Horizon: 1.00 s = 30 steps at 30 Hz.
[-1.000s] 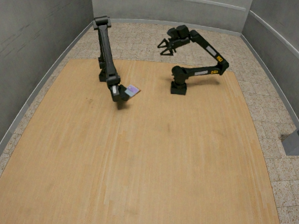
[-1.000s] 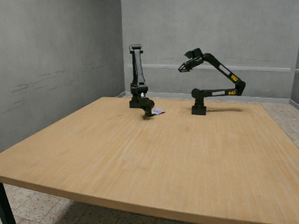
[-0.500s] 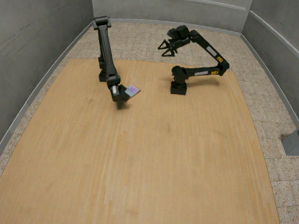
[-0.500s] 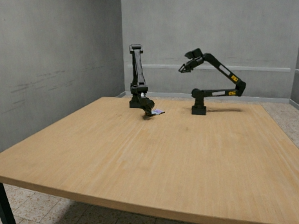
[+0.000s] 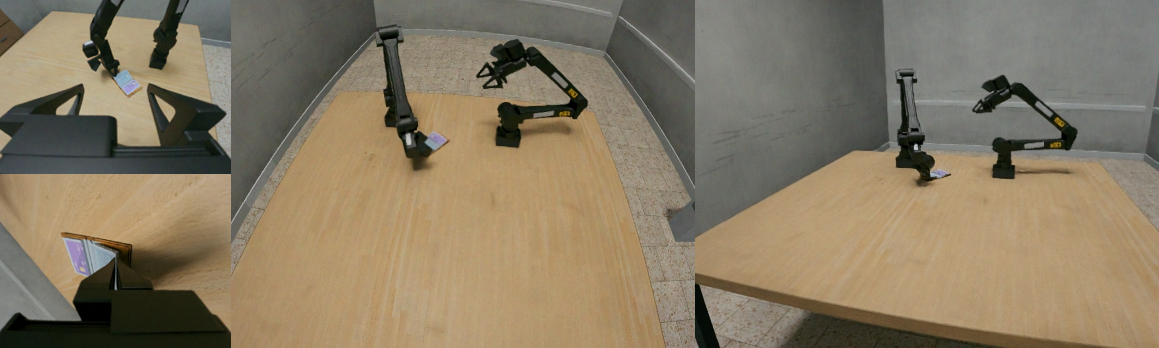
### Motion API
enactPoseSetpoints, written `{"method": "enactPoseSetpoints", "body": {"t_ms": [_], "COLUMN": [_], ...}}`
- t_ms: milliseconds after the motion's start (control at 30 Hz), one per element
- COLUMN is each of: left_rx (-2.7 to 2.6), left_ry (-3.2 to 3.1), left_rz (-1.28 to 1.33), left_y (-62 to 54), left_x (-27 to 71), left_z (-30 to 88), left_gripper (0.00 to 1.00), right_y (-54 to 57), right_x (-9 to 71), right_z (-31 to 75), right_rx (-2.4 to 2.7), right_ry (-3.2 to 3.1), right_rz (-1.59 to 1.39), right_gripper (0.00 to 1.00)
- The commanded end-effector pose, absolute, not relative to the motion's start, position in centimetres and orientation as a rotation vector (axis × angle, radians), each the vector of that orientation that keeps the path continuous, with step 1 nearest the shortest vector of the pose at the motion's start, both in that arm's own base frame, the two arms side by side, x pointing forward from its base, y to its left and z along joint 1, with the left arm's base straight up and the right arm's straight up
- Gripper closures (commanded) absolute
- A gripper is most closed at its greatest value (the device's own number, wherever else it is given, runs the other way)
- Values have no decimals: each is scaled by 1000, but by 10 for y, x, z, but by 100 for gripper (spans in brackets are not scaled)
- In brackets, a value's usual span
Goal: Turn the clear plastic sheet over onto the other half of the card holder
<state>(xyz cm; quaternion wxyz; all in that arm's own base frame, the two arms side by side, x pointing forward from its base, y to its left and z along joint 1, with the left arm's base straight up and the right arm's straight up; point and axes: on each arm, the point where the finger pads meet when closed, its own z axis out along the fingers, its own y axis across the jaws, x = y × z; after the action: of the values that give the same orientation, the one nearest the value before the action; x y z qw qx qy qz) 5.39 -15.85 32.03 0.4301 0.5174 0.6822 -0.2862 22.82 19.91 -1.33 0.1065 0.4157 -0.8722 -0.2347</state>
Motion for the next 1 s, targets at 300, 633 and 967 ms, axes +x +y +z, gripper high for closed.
{"method": "enactPoseSetpoints", "body": {"t_ms": [300, 633, 967], "left_rx": [1292, 1281, 1287], "left_ry": [1660, 1670, 1665], "left_rz": [-707, -714, -709], "left_y": [-151, -151, -151], "left_x": [52, 52, 52], "left_z": [338, 338, 338], "left_gripper": [0, 0, 0], "right_y": [202, 200, 204], "right_x": [238, 249, 248], "right_z": [-9, -10, -7], "right_rx": [1208, 1151, 1172], "right_ry": [-2589, -2608, -2607], "right_rz": [-698, -696, -696], "right_gripper": [99, 99, 99]}}
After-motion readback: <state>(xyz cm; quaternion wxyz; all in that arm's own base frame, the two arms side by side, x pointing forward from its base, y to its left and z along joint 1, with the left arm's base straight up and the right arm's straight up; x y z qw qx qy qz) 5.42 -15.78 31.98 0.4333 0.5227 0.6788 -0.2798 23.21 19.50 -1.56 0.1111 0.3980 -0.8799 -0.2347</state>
